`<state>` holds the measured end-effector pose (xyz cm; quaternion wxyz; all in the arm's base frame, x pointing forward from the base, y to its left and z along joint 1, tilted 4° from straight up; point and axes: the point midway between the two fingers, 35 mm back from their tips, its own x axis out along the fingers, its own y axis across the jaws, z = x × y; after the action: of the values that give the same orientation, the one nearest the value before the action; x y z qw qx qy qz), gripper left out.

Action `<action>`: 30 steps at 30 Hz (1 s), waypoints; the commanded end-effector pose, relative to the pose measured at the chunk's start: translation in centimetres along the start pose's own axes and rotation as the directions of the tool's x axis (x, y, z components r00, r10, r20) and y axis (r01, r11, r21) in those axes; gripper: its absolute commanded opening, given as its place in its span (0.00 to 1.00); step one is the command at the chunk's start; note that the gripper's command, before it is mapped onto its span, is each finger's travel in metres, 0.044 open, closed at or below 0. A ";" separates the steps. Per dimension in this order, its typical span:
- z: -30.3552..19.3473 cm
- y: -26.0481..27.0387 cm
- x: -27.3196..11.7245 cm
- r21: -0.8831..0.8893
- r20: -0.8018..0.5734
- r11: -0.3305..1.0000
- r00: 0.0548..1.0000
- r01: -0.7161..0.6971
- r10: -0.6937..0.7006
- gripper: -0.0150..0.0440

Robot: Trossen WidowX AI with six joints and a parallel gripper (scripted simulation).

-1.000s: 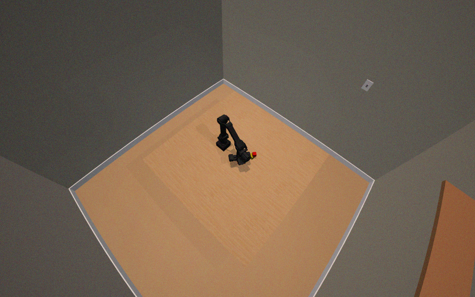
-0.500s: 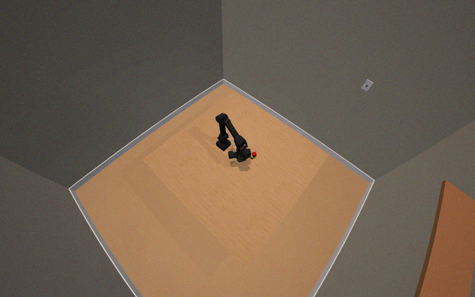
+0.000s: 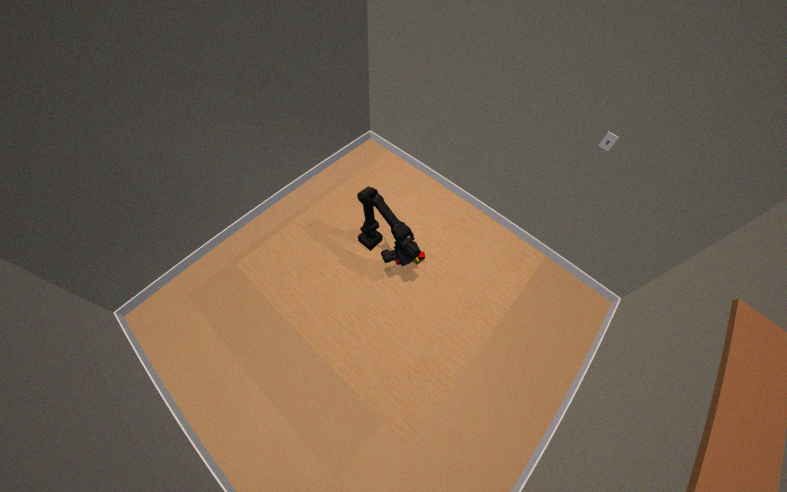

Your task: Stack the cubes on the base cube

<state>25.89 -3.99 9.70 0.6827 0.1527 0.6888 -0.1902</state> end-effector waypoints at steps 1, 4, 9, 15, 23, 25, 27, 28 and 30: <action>-0.1 1.2 0.0 -0.125 0.009 0.992 1.000 0.004 -0.003 0.43; -0.2 2.0 0.0 -0.210 0.012 0.978 1.000 0.005 -0.003 0.43; -0.4 3.3 0.1 -0.345 0.012 0.939 1.000 0.005 -0.001 0.43; -0.8 4.8 0.1 -0.495 0.010 0.869 1.000 0.002 0.003 0.43; -1.3 6.7 0.1 -0.673 0.003 0.740 1.000 -0.004 0.009 0.43; -1.5 7.2 0.1 -0.712 0.001 0.702 1.000 -0.006 0.010 0.43; -1.6 7.7 0.2 -0.750 0.000 0.662 1.000 -0.008 0.011 0.43; -1.7 7.9 0.2 -0.768 -0.001 0.641 1.000 -0.009 0.012 0.43; -1.9 8.4 0.2 -0.802 -0.003 0.598 1.000 -0.010 0.013 0.43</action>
<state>27.94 3.28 9.07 0.6878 -0.1313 0.7065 0.1030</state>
